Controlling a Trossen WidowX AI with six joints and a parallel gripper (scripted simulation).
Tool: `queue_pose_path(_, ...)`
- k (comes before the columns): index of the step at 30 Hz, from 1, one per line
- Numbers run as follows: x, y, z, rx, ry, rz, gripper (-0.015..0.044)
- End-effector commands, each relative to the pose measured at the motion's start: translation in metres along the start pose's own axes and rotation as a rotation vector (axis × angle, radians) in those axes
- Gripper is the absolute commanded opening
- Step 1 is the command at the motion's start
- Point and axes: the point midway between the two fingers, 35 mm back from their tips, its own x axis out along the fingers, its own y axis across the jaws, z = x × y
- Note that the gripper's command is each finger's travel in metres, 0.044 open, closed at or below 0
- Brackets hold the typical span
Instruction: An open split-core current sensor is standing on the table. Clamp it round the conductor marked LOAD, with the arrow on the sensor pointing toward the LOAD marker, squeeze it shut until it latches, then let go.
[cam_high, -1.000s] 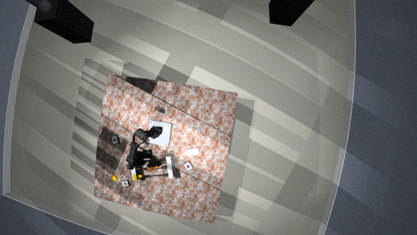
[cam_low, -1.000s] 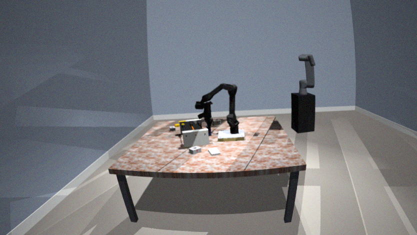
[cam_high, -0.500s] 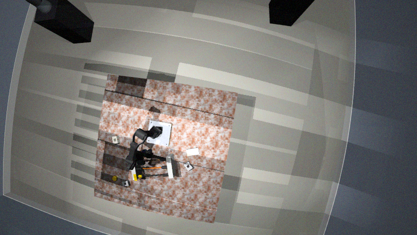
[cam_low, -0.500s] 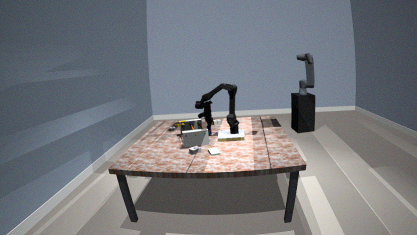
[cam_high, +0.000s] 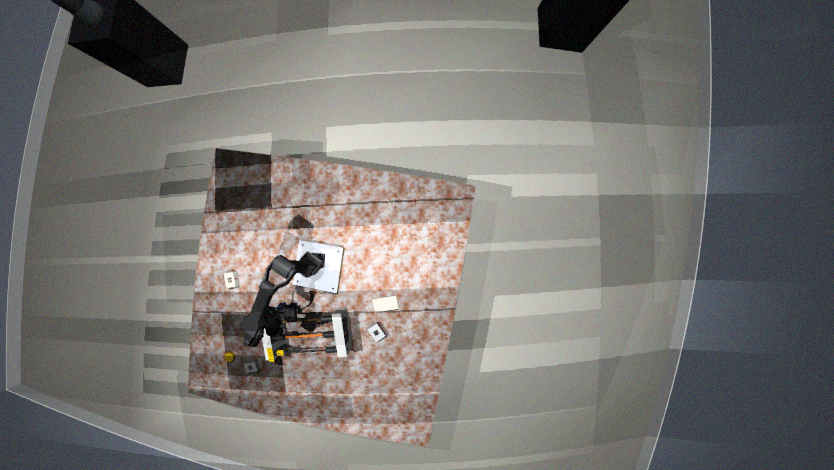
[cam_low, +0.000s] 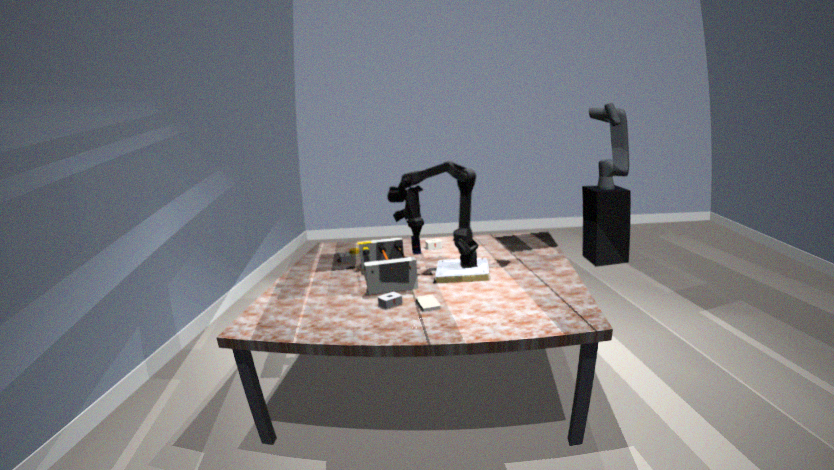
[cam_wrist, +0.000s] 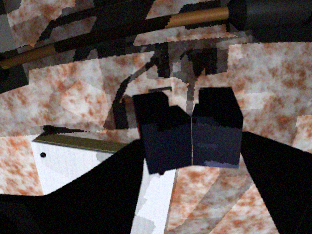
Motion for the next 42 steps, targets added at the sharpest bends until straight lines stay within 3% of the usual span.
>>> queue_pose_path(1,-0.026,0.001,-0.001,-0.006,-0.013,-0.008,0.0)
queue_pose_path(12,-0.043,0.002,0.002,0.041,-0.021,-0.009,0.0)
queue_pose_path(42,-0.043,0.002,0.108,0.921,-0.174,0.072,0.0)
